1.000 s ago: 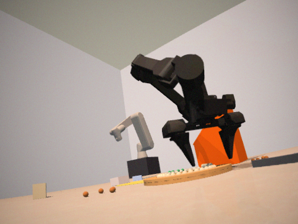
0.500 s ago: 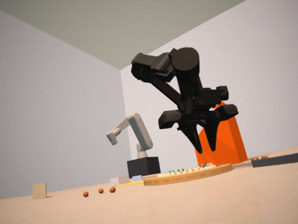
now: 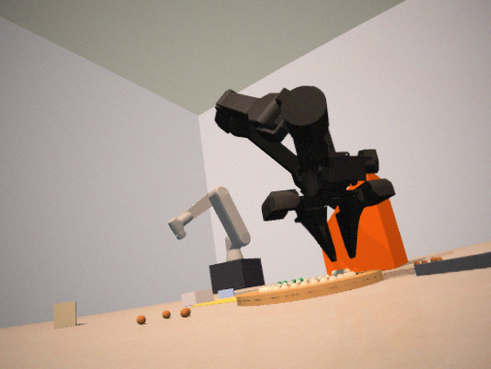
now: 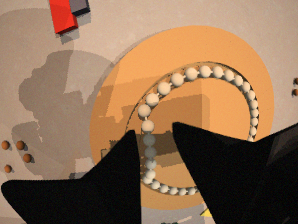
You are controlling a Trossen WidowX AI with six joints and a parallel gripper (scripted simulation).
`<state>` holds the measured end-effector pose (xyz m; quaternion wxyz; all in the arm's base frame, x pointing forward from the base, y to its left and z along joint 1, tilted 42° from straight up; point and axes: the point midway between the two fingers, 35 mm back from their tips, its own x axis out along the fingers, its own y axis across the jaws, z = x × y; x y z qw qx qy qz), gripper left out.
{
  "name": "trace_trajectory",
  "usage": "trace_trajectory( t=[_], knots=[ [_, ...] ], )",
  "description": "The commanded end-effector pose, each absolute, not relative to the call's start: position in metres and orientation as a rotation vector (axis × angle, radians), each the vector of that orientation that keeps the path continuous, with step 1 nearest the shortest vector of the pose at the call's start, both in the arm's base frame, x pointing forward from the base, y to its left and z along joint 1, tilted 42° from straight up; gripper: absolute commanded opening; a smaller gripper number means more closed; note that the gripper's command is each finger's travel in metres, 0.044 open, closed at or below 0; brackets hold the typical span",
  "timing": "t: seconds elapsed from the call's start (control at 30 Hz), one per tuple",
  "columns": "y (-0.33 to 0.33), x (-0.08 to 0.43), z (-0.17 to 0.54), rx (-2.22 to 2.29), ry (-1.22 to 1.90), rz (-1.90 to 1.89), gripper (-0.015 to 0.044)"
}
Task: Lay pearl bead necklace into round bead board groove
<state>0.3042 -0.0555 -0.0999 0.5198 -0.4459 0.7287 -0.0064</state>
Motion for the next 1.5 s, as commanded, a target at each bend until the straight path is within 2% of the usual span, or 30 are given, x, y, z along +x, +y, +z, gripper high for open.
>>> trace_trajectory(
  t=[0.0, 0.4, 0.57, 1.47],
  knots=[
    [-0.0614, 0.3011, -0.1072, -1.078, 1.756, -0.011, 0.0120],
    [-0.0686, 0.2994, -0.1147, -1.079, 1.757, -0.009, 0.0120],
    [-0.0670, 0.3006, -0.1127, -1.071, 1.753, -0.012, 0.0000],
    [-0.0670, 0.3006, -0.1127, -1.071, 1.753, -0.012, 0.0000]
  ],
)
